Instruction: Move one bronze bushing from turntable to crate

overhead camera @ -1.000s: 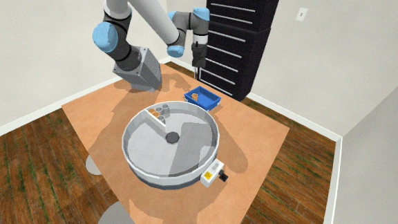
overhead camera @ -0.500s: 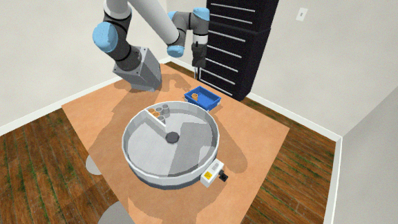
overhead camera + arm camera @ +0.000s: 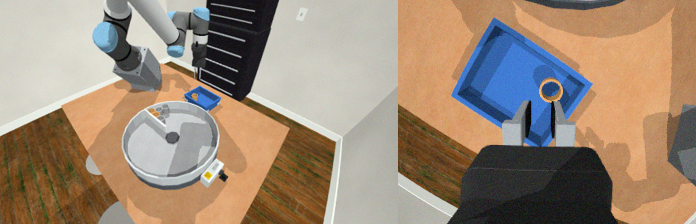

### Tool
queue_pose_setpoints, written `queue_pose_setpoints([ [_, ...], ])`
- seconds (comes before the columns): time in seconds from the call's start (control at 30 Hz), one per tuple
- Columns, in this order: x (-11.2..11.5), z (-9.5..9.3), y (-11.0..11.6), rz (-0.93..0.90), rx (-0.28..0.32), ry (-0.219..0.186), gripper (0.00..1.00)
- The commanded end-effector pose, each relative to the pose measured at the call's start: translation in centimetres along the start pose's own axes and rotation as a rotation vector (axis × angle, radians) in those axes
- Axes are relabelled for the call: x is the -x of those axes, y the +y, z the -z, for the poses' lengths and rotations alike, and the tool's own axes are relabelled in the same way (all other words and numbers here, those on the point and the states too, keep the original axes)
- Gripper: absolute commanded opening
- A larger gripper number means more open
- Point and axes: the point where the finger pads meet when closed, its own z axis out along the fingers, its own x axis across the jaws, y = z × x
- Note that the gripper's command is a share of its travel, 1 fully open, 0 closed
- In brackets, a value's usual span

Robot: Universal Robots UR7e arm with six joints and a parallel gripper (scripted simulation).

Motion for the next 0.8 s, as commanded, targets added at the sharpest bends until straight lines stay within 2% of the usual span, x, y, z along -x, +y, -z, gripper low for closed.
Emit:
queue_pose_setpoints([
  [0.0,0.03,0.04,0.00,0.000,0.000,-0.001,0.47],
  [0.57,0.03,0.04,0.00,0.000,0.000,-0.001,0.47],
  [0.6,0.03,0.04,0.00,0.000,0.000,-0.001,1.00],
  [0.77,0.03,0.04,0.00,0.000,0.000,-0.001,1.00],
])
